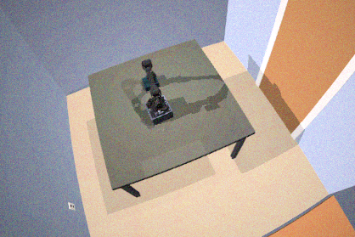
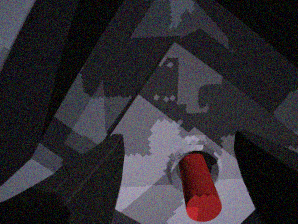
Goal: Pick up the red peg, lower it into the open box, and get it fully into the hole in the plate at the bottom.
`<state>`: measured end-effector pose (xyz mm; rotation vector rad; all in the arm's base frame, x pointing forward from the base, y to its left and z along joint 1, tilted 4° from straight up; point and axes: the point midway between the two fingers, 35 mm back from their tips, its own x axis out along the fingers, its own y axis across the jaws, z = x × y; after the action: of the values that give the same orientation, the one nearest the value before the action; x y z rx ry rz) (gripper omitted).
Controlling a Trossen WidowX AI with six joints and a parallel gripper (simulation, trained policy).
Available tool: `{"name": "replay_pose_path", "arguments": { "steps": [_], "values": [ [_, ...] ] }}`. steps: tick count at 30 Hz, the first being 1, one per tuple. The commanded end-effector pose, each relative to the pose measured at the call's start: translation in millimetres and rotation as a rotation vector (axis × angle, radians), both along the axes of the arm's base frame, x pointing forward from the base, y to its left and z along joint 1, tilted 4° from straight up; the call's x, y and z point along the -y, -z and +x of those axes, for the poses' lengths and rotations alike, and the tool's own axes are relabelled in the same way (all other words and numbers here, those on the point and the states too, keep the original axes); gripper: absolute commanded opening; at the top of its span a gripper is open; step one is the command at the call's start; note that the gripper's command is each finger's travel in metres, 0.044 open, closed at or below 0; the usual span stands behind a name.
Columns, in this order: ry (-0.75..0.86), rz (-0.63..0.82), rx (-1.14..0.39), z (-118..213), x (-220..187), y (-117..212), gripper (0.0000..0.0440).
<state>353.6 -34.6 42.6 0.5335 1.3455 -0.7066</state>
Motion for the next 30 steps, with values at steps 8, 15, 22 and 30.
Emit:
{"name": "replay_pose_path", "arguments": {
  "steps": [8,15,22,30],
  "values": [
    [-0.013,0.089,0.029,39,-3,-18,0.0440],
    [-0.047,0.144,0.094,68,-13,-33,0.0440],
    [-0.065,0.167,0.128,81,-19,-39,0.0440],
    [-0.066,0.167,0.130,82,-19,-40,0.0440]
  ]
}}
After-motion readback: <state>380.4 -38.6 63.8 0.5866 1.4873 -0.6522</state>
